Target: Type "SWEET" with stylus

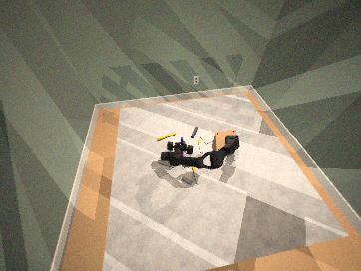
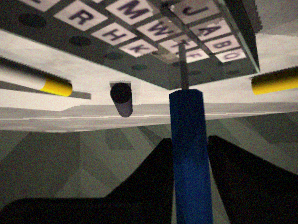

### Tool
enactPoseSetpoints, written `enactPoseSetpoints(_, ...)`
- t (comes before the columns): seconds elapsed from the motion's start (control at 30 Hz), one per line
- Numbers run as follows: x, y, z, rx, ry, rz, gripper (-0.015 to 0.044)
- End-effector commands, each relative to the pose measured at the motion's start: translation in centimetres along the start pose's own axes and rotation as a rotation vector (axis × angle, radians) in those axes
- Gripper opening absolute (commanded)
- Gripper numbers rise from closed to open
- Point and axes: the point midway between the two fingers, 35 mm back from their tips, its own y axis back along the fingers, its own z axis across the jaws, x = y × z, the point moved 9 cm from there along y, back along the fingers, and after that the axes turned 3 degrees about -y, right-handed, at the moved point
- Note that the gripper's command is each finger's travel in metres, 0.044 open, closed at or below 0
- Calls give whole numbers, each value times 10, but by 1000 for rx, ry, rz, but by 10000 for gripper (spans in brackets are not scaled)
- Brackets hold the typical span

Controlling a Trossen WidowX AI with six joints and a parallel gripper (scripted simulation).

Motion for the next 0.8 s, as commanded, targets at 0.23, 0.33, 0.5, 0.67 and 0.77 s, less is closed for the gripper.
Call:
enactPoseSetpoints(0.23,-3,-2,0,1,-8,-3,81)
enactPoseSetpoints(0.33,-2,-2,0,1,-8,-3,81)
enactPoseSetpoints(0.5,-2,-2,0,1,-8,-3,81)
enactPoseSetpoints(0.67,13,6,-1,1,-8,-2,81)
enactPoseSetpoints(0.77,27,14,0,1,-8,-1,81)
